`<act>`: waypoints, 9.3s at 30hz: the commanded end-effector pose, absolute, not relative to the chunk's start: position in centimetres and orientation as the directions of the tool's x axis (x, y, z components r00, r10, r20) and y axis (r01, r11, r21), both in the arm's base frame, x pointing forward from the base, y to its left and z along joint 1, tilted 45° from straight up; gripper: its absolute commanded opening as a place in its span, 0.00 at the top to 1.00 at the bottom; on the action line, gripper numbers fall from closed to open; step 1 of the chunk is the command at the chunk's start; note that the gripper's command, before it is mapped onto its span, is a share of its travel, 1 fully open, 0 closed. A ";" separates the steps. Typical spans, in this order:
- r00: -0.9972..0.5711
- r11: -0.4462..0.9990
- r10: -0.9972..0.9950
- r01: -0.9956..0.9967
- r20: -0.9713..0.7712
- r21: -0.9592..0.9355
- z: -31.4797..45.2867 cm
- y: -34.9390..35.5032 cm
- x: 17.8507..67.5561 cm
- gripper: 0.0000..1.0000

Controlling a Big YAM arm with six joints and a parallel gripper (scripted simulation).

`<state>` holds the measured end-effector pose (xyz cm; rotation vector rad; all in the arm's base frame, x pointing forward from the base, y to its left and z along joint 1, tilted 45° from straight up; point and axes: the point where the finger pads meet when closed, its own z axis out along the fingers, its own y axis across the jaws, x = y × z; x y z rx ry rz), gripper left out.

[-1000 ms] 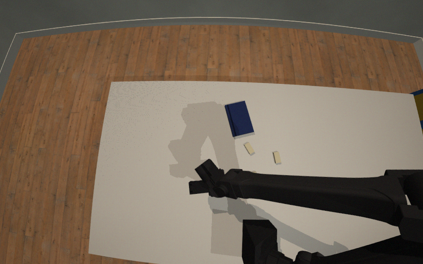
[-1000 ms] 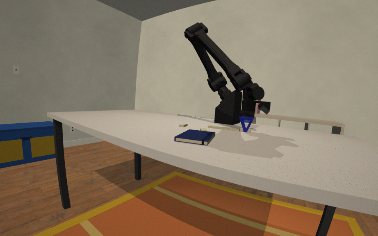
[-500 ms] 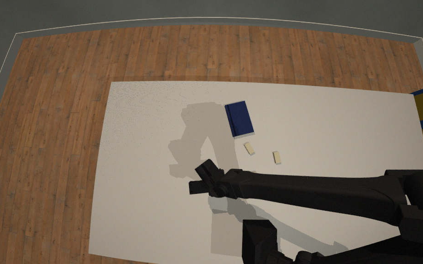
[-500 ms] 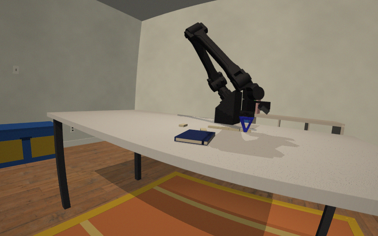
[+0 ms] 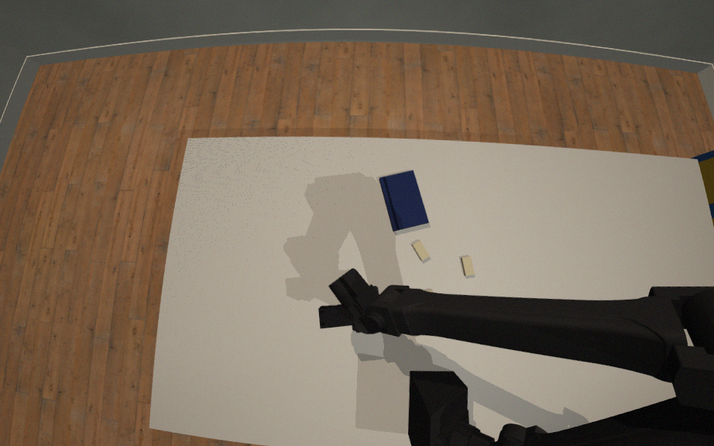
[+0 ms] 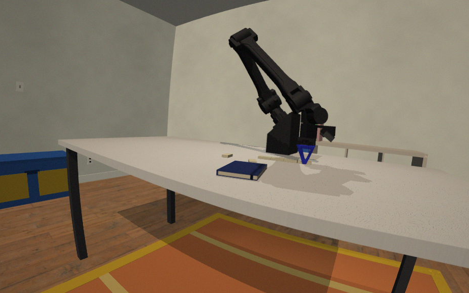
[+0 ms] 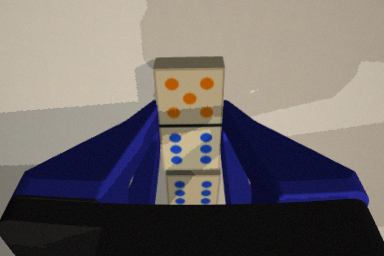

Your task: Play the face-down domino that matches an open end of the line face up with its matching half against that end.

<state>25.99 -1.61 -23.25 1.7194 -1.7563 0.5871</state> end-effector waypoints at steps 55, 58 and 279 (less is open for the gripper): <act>-0.011 0.088 -0.726 -0.993 0.688 0.078 -22.8 -2.6 26.4 0.79; -0.011 0.088 -0.726 -0.993 0.688 0.078 -22.8 -2.6 26.4 0.79; 0.002 0.052 -0.732 -0.997 0.681 0.059 -20.5 1.5 28.0 0.06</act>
